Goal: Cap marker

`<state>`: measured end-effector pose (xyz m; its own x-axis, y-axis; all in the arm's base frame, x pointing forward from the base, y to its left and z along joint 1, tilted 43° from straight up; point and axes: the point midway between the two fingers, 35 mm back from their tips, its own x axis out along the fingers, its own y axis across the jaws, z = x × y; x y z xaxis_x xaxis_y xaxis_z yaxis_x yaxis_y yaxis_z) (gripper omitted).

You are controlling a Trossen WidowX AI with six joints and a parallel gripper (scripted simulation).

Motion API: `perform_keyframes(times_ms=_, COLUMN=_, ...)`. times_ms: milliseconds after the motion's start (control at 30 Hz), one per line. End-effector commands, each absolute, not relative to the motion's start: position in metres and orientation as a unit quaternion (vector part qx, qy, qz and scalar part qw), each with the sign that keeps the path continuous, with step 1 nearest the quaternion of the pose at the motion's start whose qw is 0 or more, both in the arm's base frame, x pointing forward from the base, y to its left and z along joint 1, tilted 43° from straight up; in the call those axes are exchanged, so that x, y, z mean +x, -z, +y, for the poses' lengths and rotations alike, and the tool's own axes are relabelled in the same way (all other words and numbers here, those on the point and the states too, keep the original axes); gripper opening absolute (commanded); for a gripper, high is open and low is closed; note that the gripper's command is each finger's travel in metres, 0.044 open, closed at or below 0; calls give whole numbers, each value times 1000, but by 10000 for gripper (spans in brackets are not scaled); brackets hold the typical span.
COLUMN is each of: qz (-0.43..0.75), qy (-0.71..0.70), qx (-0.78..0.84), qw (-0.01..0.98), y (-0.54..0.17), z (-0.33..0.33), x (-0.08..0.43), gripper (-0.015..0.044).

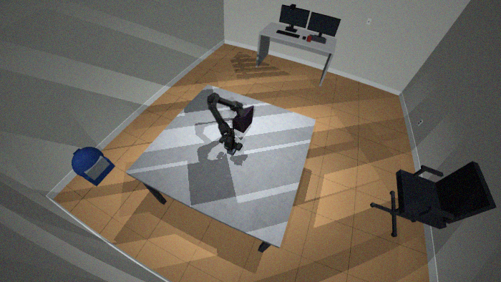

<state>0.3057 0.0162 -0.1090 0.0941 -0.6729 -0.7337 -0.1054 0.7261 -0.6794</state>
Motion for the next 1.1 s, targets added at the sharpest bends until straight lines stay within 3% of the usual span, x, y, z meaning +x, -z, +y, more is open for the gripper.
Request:
perform_keyframes(times_ms=0, qz=646, qy=215, qx=-305, qw=665, y=120, z=5, x=303, gripper=0)
perform_keyframes(times_ms=1067, qz=646, qy=215, qx=-305, qw=665, y=127, z=-2, x=303, gripper=0)
